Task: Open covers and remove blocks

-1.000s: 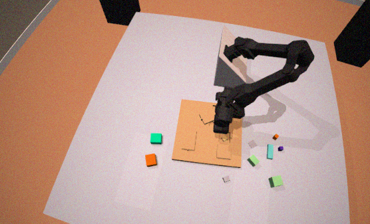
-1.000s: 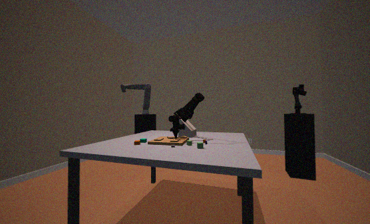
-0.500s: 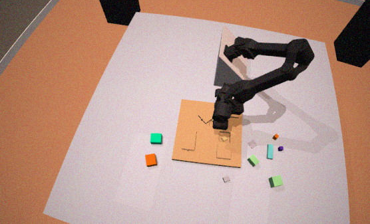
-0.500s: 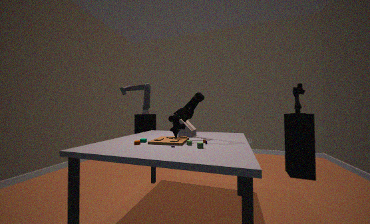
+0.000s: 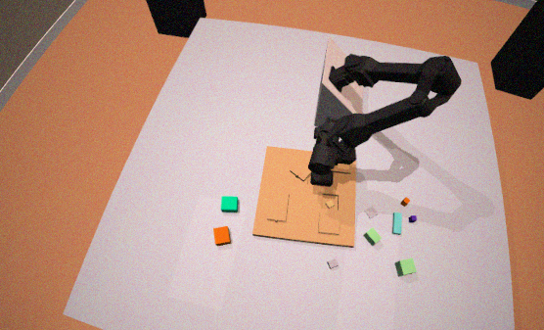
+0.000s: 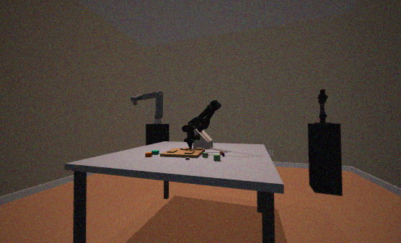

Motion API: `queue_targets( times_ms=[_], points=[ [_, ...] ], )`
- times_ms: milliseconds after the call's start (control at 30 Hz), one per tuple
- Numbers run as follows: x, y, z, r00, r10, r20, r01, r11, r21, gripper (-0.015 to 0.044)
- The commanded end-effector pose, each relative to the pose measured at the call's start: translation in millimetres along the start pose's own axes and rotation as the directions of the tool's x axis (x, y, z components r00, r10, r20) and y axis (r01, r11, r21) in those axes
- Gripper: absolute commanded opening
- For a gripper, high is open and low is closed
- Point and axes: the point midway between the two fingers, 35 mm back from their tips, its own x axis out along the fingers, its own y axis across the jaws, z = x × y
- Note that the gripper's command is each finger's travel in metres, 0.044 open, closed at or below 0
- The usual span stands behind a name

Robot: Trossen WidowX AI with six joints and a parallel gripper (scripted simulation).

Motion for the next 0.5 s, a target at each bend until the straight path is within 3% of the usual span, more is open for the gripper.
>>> queue_targets(
  times_ms=[0,467],
  points=[
    [1,8,-2,1.000,0.006,0.000,-0.006,1.000,0.006,0.0000],
    [0,18,-12,1.000,0.007,0.000,-0.007,1.000,0.006,0.0000]
  ],
)
